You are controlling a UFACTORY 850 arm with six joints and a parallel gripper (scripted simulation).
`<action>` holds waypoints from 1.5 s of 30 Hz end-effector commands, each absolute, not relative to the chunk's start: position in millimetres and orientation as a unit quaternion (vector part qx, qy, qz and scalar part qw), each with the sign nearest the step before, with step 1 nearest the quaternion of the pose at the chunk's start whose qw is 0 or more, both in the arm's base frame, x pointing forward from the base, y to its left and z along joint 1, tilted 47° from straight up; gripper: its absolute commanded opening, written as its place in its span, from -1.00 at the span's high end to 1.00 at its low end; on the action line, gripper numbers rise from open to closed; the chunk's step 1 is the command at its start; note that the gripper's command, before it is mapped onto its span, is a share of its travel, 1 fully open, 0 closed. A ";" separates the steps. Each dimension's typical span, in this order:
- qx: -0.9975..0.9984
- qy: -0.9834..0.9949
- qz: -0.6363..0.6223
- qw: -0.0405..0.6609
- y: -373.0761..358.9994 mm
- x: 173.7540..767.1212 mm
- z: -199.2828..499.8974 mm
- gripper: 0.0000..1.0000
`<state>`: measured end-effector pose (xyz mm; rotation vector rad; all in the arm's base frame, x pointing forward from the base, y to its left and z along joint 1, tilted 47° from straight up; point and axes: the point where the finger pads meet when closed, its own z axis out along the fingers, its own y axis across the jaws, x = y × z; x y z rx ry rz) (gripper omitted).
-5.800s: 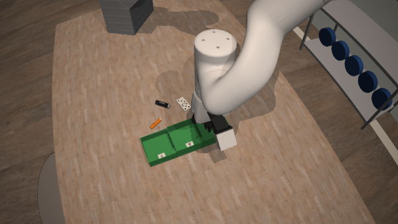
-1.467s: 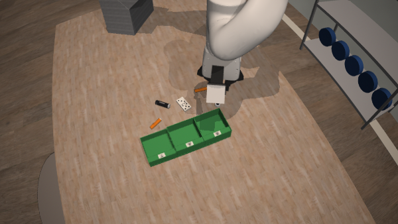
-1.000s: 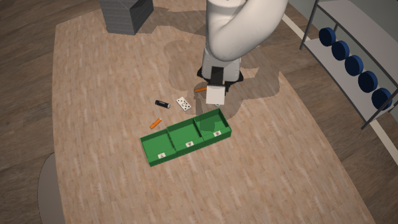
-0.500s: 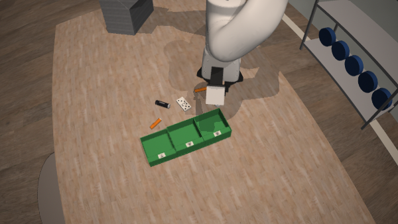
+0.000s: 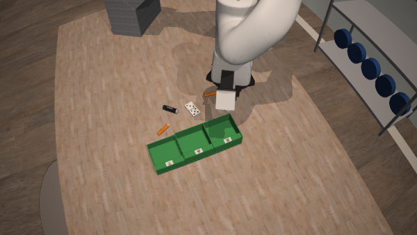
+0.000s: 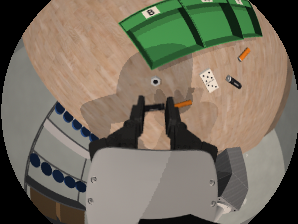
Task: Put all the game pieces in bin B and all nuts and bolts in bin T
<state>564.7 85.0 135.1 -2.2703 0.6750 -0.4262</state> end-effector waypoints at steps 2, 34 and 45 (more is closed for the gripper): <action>-0.880 0.262 -0.166 0.359 91.2 570.7 127.3 0.39; -0.880 0.262 -0.166 0.359 122.0 597.8 88.6 0.39; -0.880 0.262 -0.166 0.359 122.0 597.7 88.6 0.39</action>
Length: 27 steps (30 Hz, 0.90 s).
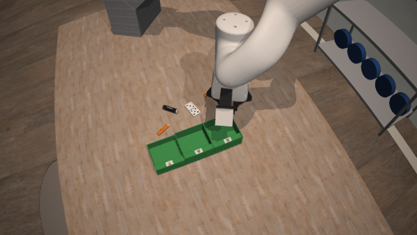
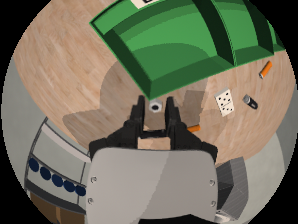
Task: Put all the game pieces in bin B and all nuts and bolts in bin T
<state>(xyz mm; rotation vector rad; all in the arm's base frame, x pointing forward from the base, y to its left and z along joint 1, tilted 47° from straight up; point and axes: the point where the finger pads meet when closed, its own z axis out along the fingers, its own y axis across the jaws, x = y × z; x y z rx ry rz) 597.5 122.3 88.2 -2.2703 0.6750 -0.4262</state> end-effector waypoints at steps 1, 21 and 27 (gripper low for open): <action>-0.880 0.262 -0.166 0.359 121.9 597.7 88.6 0.39; -0.880 0.262 -0.166 0.359 121.9 597.7 88.6 1.00; -0.880 0.262 -0.166 0.359 121.9 597.7 88.6 1.00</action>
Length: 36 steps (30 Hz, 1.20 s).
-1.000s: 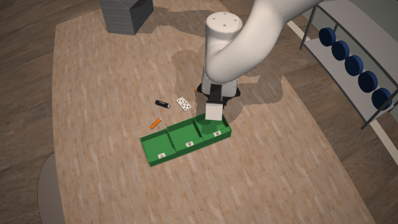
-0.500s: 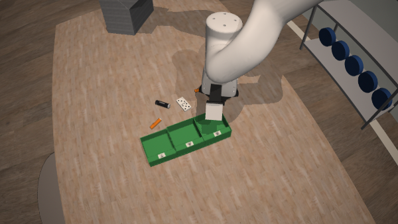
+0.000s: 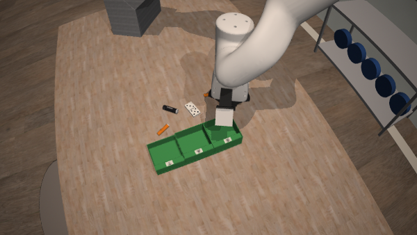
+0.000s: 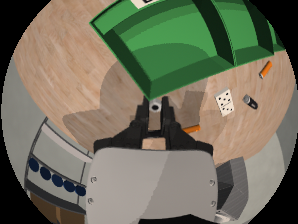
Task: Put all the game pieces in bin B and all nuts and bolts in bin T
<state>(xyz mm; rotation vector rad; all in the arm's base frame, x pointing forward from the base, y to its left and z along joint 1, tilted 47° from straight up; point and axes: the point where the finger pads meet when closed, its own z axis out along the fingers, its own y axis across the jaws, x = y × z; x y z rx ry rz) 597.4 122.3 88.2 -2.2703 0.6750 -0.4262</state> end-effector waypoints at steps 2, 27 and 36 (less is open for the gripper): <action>-0.880 0.262 -0.166 0.359 121.9 597.7 88.6 1.00; -0.880 0.262 -0.166 0.359 89.2 569.0 129.8 1.00; -0.880 0.262 -0.166 0.359 89.2 569.0 129.8 1.00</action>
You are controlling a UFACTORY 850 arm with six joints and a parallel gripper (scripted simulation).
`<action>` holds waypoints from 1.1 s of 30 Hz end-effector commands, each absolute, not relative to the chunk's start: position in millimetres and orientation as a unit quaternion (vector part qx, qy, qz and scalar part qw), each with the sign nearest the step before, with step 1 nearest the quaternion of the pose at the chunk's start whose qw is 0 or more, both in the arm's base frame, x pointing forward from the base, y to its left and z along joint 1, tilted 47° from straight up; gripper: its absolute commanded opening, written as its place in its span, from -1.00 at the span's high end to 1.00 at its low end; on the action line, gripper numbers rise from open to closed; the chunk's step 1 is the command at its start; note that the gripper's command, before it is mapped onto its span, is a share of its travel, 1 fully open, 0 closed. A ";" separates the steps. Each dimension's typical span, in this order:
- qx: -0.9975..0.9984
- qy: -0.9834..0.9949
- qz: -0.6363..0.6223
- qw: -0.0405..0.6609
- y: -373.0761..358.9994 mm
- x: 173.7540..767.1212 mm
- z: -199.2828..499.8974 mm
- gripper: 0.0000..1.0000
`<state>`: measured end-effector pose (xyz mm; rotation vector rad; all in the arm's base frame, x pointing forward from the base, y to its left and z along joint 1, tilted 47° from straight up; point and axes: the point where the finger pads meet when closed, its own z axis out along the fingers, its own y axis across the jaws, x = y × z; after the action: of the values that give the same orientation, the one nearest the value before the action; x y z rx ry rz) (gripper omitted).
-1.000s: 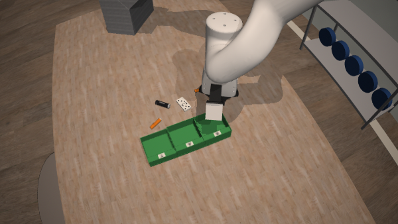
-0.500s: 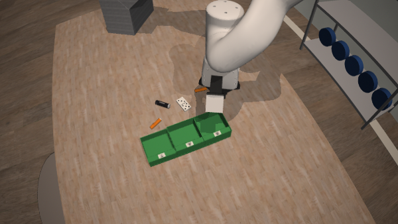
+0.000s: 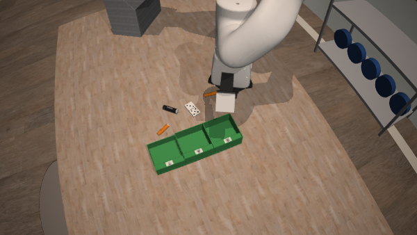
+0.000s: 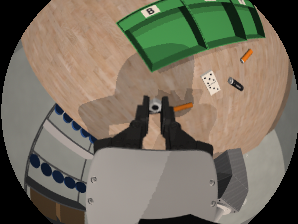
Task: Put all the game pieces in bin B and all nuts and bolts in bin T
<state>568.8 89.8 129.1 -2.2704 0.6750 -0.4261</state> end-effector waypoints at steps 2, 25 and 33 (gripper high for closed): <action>-0.880 0.262 -0.166 0.359 89.2 569.0 129.8 1.00; -0.880 0.262 -0.166 0.359 9.2 605.0 90.7 1.00; -0.880 0.262 -0.166 0.359 -30.9 623.0 71.4 1.00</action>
<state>612.8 -11.9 80.4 -2.2707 0.6769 -0.4305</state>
